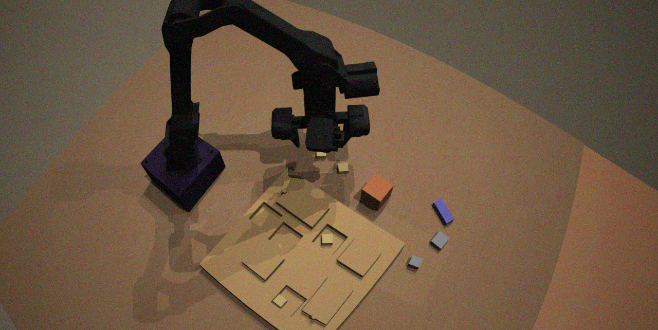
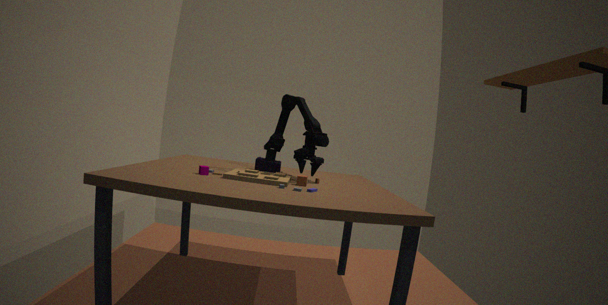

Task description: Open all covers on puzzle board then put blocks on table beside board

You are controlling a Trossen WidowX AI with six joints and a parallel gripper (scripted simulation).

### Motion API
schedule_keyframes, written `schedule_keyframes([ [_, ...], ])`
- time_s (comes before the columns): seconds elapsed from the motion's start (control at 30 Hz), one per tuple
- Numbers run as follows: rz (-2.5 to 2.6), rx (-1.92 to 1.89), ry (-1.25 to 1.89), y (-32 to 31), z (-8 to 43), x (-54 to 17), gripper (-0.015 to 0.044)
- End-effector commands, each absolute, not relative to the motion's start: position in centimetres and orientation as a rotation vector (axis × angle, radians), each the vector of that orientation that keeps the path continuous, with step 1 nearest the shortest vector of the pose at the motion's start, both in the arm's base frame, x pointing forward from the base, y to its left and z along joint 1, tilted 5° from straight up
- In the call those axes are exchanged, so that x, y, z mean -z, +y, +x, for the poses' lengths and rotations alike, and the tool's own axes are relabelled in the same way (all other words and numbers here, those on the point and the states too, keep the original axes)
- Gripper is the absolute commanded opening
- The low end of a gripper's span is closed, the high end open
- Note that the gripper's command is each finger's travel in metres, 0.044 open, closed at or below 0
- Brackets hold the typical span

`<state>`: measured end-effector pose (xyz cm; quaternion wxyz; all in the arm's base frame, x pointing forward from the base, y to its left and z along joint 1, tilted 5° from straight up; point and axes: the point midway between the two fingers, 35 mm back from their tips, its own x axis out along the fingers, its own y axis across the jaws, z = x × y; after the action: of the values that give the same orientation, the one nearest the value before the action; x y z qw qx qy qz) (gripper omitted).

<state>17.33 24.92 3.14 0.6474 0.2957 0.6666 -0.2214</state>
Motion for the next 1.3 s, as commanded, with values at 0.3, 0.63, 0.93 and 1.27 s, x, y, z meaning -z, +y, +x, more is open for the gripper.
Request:
schedule_keyframes([
  [0.3,0.677,0.5,1.51,24.3,17.3,-7.4,0.044],
  [0.63,0.63,0.458,1.51,22.9,19.7,-7.6,0.0256],
  [0.93,0.538,0.377,1.516,20.2,23.6,-7.4,0.002],
  [1.27,0.453,0.305,1.529,16.4,27.1,-7.0,0.0],
])
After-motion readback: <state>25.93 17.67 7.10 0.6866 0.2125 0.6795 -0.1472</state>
